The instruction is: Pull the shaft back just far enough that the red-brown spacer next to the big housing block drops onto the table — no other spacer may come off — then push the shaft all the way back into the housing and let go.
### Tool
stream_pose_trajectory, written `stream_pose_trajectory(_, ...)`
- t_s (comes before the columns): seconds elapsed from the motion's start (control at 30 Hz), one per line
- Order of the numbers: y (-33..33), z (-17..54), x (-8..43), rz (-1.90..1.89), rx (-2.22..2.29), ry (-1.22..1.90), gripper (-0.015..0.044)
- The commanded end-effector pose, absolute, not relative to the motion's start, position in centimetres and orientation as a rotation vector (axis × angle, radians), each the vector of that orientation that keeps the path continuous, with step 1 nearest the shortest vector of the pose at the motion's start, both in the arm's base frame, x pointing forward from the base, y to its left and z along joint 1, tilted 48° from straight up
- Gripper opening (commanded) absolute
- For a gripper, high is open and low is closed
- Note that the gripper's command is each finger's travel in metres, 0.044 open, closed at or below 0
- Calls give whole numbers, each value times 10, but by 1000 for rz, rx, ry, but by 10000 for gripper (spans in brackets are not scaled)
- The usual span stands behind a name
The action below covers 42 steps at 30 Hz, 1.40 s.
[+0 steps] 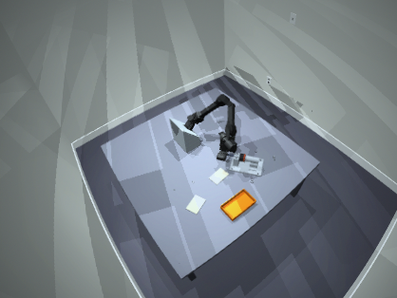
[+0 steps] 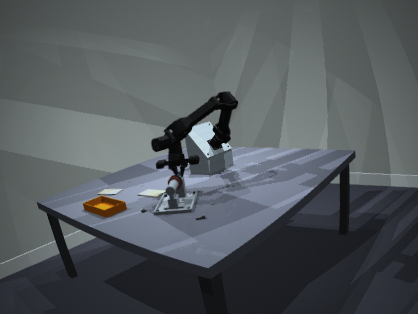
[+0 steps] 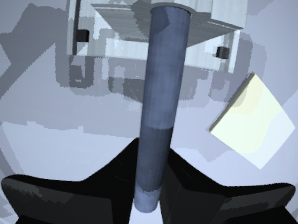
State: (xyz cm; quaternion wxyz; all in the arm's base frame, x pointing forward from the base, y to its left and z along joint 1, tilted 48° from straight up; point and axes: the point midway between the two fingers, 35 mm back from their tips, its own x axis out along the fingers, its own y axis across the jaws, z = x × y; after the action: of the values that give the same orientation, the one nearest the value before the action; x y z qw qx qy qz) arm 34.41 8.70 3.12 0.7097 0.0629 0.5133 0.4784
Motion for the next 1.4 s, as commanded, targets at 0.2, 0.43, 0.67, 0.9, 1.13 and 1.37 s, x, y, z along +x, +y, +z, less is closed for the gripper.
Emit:
stream_pose_trajectory(0.2,85,29,341,1061,139,1143,0)
stream_pose_trajectory(0.43,85,29,341,1061,139,1143,0)
stream_pose_trajectory(0.67,85,28,340,1061,139,1143,0)
stream_pose_trajectory(0.9,84,28,339,1061,139,1143,0)
stream_pose_trajectory(1.13,84,28,338,1061,139,1143,0)
stream_pose_trajectory(1.37,84,27,338,1061,139,1143,0)
